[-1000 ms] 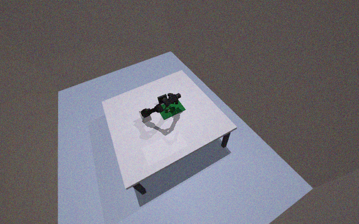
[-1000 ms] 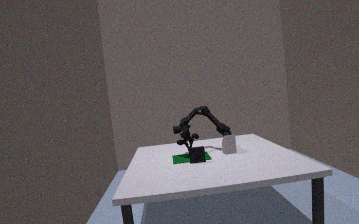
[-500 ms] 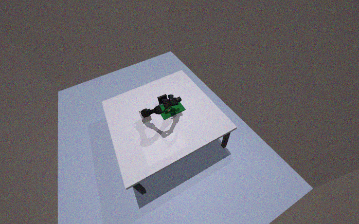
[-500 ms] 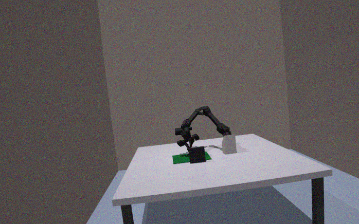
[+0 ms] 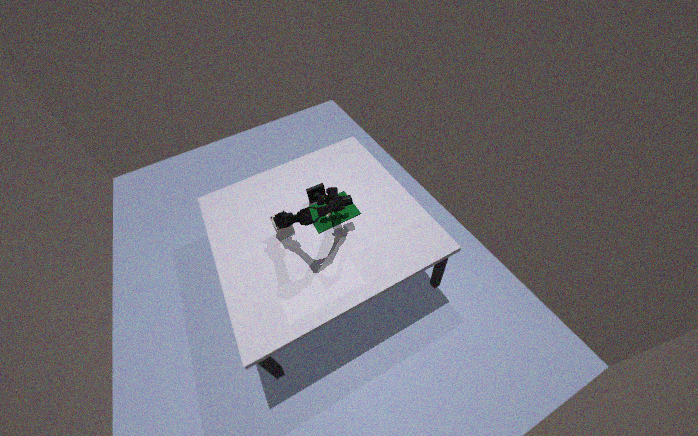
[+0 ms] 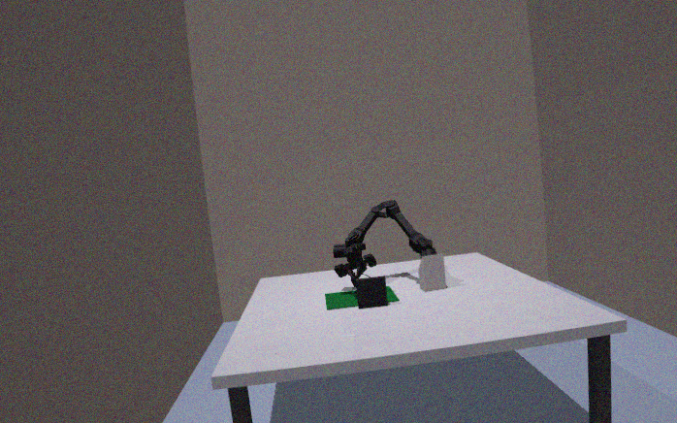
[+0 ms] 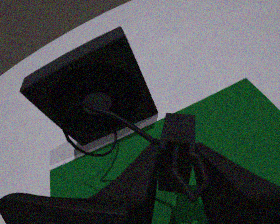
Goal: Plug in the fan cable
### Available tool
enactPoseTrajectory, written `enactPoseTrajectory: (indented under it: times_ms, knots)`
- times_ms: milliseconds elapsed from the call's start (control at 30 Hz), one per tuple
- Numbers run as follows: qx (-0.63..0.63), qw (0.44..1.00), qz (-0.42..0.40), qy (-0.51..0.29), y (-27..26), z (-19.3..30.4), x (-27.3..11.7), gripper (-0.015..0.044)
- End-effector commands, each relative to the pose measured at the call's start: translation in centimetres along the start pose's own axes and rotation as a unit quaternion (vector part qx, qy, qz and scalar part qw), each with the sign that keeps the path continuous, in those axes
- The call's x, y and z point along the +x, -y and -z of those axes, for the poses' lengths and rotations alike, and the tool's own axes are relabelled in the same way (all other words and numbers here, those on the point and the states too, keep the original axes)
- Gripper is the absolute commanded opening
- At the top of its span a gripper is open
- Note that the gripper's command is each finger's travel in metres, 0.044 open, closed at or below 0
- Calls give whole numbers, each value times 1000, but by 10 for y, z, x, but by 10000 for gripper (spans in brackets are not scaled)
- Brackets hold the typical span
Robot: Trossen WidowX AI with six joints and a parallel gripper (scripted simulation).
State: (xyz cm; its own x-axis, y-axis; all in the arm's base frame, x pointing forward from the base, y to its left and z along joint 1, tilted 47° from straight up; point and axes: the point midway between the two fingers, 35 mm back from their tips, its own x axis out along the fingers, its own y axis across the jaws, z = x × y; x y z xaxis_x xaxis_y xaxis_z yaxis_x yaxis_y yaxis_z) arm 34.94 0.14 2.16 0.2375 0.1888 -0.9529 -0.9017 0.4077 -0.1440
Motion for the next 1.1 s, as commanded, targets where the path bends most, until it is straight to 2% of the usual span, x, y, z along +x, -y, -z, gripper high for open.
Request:
enactPoseTrajectory:
  times_ms: [0,1067]
  knots:
    - [-12,999,10,30,1,-1,-5,0]
    - [-105,967,109,206,7,1,-38,0]
